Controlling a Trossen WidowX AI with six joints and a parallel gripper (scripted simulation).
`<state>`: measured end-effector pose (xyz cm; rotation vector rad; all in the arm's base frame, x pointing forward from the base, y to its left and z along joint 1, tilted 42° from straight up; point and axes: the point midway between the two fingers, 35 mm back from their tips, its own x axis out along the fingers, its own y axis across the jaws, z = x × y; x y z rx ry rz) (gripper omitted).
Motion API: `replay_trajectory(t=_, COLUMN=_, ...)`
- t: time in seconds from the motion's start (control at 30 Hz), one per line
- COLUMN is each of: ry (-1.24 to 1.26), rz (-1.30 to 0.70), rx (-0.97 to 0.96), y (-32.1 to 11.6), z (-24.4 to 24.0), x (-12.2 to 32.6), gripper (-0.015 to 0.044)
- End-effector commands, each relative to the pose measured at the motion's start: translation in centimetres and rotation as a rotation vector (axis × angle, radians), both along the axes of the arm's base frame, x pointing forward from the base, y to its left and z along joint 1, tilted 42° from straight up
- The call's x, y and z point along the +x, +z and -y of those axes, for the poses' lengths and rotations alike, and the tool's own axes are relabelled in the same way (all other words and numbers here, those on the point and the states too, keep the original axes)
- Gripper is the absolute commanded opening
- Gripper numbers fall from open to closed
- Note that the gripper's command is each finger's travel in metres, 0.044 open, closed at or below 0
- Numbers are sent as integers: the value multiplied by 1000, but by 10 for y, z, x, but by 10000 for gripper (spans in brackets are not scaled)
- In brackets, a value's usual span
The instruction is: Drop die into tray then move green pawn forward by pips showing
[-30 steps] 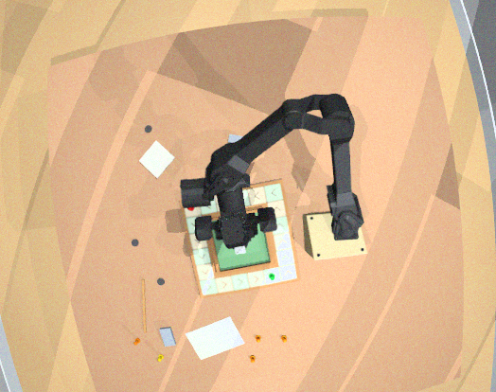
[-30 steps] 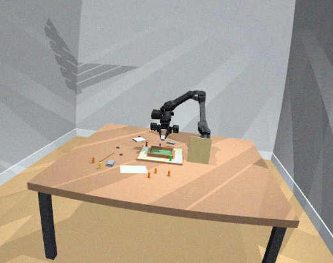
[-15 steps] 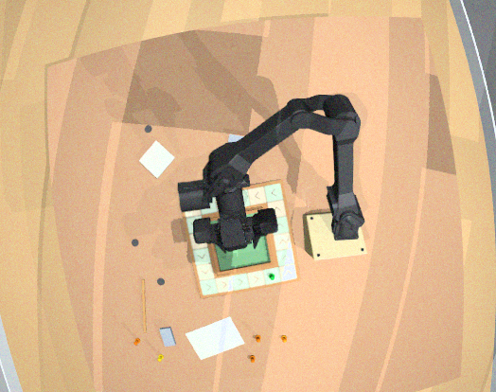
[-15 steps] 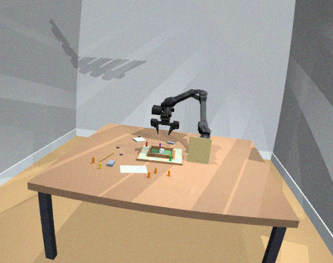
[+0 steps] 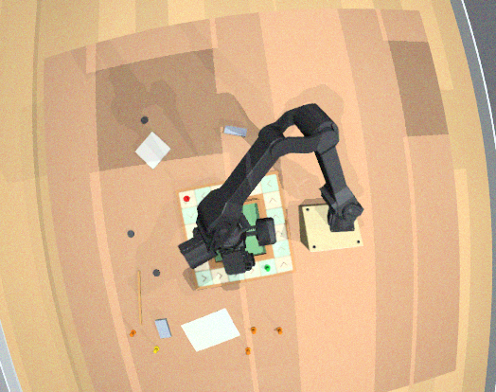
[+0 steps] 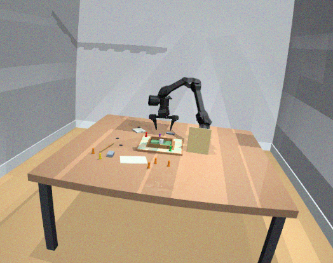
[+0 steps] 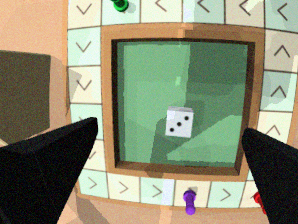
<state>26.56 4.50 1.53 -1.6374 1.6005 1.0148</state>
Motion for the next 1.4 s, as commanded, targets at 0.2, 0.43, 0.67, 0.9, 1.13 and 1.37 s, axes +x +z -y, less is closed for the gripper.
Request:
replay_trajectory(t=0.2, ry=-10, rz=57, rx=-102, y=-7, z=-5, x=-1, gripper=387)
replay_trajectory(t=0.43, ry=-437, rz=358, rx=-120, y=-40, z=-32, x=-22, gripper=204)
replay_trajectory(t=0.67, ry=-871, rz=683, rx=-131, y=-70, z=-50, x=-47, gripper=200)
replay_trajectory(t=0.9, ry=-1118, rz=884, rx=-130, y=-90, z=-58, x=-69, gripper=200)
replay_trajectory(t=1.13, ry=-1263, rz=997, rx=-122, y=-97, z=-60, x=-77, gripper=200)
replay_trajectory(t=1.37, ry=-1263, rz=997, rx=-122, y=-97, z=-60, x=-77, gripper=200)
